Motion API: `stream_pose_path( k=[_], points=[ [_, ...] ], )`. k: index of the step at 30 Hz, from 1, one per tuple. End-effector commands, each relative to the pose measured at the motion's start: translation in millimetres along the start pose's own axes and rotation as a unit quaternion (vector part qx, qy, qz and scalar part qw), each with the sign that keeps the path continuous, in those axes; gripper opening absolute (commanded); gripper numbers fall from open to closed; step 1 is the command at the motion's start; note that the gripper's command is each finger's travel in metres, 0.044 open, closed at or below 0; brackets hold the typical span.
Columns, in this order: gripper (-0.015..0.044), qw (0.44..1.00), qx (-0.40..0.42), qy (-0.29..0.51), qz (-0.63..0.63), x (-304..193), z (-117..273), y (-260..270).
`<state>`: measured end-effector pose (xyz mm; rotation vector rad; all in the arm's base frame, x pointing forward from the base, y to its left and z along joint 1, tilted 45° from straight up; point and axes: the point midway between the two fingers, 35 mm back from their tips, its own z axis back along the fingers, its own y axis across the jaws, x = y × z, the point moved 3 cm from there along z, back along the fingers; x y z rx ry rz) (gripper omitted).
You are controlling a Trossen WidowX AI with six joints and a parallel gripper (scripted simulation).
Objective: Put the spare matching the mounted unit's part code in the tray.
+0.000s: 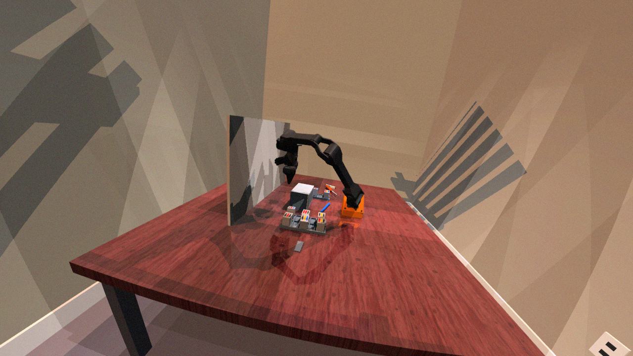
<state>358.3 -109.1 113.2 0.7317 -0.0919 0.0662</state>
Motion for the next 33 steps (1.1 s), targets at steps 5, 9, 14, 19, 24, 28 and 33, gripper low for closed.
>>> stream_pose_path(
  k=[5, 9, 14, 19, 24, 28, 33],
  points=[
    [0.044, 0.968, -0.01, -0.013, 0.249, -36.1, 16.8, 110.9],
    [0.044, 0.927, -0.013, -0.018, 0.374, -68.9, 17.6, 156.4],
    [0.044, 0.853, -0.015, -0.024, 0.52, -117.7, 13.0, 201.0],
    [0.044, 0.76, -0.016, -0.031, 0.649, -169.4, 3.2, 229.6],
    [0.044, 0.746, -0.016, -0.033, 0.665, -176.6, 1.5, 232.4],
    [0.0387, 0.746, -0.012, -0.03, 0.665, -175.6, -3.3, 232.2],
    [0.03, 0.75, 0.014, -0.016, 0.661, -172.4, -32.6, 232.6]
  ],
)
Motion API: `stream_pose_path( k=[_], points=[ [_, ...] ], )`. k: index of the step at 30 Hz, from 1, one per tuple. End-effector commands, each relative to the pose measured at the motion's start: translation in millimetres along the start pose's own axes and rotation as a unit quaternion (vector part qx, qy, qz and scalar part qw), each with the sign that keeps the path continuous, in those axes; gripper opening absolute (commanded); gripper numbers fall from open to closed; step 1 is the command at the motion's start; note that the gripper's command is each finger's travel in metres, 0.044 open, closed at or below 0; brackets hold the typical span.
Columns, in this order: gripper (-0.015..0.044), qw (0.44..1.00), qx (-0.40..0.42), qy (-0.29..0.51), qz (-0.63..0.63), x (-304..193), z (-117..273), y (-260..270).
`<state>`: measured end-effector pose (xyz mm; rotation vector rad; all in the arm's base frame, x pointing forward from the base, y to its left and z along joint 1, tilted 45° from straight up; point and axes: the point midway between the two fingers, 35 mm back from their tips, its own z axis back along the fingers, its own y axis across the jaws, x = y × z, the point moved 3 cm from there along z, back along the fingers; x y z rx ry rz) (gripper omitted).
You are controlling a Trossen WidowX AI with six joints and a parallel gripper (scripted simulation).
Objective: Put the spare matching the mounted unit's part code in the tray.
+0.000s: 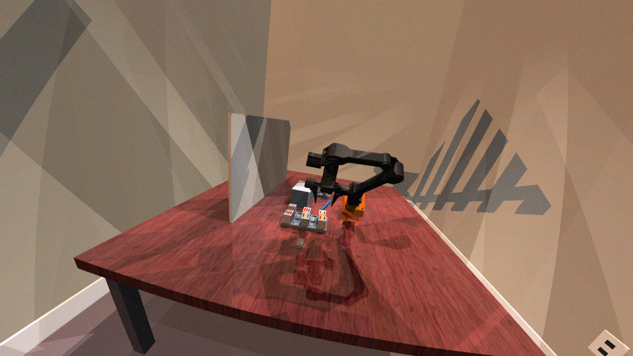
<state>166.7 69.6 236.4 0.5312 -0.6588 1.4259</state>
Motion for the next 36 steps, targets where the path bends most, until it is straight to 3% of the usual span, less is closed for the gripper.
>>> stream_pose_path(
  k=[1, 36],
  points=[
    [0.03, 1.0, 0.022, -0.006, -0.004, 0.1, -19.4, 0.9],
    [0.03, 1.0, 0.023, -0.001, -0.003, -0.8, -64.7, 1.6]
  ],
)
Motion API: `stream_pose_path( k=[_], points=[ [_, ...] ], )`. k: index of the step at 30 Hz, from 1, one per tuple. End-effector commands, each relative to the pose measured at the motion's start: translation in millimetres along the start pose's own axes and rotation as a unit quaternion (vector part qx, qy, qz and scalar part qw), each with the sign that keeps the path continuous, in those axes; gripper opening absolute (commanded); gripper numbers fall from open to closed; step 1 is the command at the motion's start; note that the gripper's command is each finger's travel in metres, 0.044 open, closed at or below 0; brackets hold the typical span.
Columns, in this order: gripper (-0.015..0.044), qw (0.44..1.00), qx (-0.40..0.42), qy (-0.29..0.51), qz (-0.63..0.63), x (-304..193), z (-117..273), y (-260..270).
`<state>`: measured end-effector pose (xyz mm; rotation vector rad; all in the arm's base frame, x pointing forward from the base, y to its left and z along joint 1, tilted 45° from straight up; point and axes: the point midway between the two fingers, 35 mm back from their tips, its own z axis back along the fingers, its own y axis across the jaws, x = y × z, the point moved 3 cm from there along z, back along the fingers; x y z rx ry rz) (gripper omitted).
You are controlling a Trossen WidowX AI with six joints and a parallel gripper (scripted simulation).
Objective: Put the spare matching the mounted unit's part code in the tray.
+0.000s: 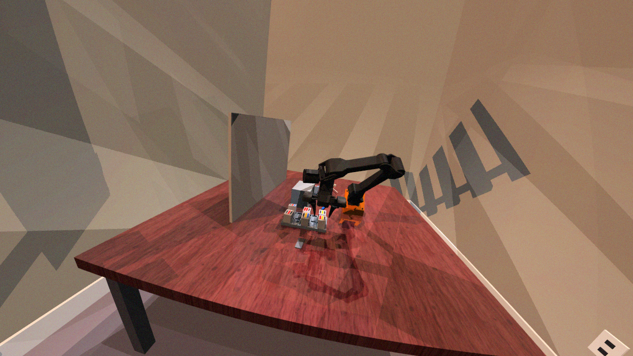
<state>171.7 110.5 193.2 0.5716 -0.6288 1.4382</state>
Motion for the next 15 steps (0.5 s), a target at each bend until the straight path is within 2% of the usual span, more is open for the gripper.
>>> stream_pose_path(
  k=[1, 15],
  points=[
    [0.03, 1.0, 0.0, 0.001, 0.0, -0.3, -6.6, 0.7],
    [0.03, 1.0, -0.001, -0.002, -0.001, 1.2, -28.8, 2.6]
  ],
)
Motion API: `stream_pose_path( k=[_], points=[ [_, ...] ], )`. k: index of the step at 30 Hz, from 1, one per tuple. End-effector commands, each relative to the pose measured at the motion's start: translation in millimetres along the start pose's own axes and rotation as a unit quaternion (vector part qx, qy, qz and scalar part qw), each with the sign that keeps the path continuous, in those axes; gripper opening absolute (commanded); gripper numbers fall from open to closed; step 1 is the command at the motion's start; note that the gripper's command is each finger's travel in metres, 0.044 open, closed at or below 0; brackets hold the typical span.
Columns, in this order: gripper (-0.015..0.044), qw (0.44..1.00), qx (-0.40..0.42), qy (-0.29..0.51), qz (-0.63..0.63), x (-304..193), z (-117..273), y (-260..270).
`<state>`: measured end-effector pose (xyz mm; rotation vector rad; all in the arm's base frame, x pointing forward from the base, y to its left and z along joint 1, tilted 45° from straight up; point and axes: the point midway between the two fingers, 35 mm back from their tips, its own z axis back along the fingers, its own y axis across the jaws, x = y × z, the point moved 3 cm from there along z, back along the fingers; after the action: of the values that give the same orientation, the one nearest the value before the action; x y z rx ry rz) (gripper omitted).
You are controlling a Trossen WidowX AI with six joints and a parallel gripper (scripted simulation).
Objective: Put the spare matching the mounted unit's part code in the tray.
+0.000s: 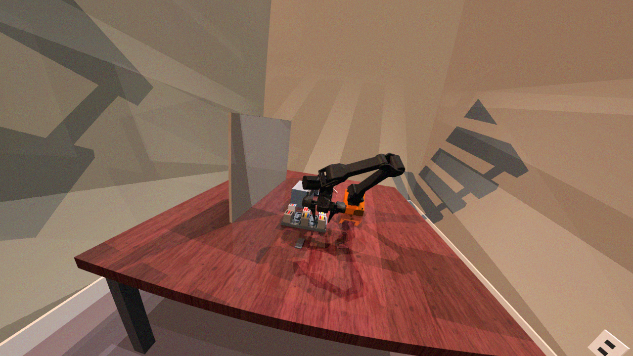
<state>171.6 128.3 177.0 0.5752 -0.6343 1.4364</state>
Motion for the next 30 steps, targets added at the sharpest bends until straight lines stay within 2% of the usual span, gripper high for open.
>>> stream_pose_path(
  k=[1, 12, 17, 24, 28, 30],
  points=[
    [0.03, 1.0, 0.0, 0.0, -0.001, 0.0, -6.4, 1.4],
    [0.03, 1.0, 0.0, -0.003, -0.001, 1.0, -16.4, 3.3],
    [0.0169, 1.0, 0.001, -0.004, 0.0, 1.3, -15.1, 2.9],
    [0.0122, 1.0, 0.001, -0.004, 0.0, 1.3, -15.1, 2.9],
    [0.0017, 1.0, 0.001, -0.004, 0.0, 1.3, -15.1, 2.9],
    [0.0, 1.0, 0.001, -0.004, 0.0, 1.3, -15.1, 2.9]
  ],
)
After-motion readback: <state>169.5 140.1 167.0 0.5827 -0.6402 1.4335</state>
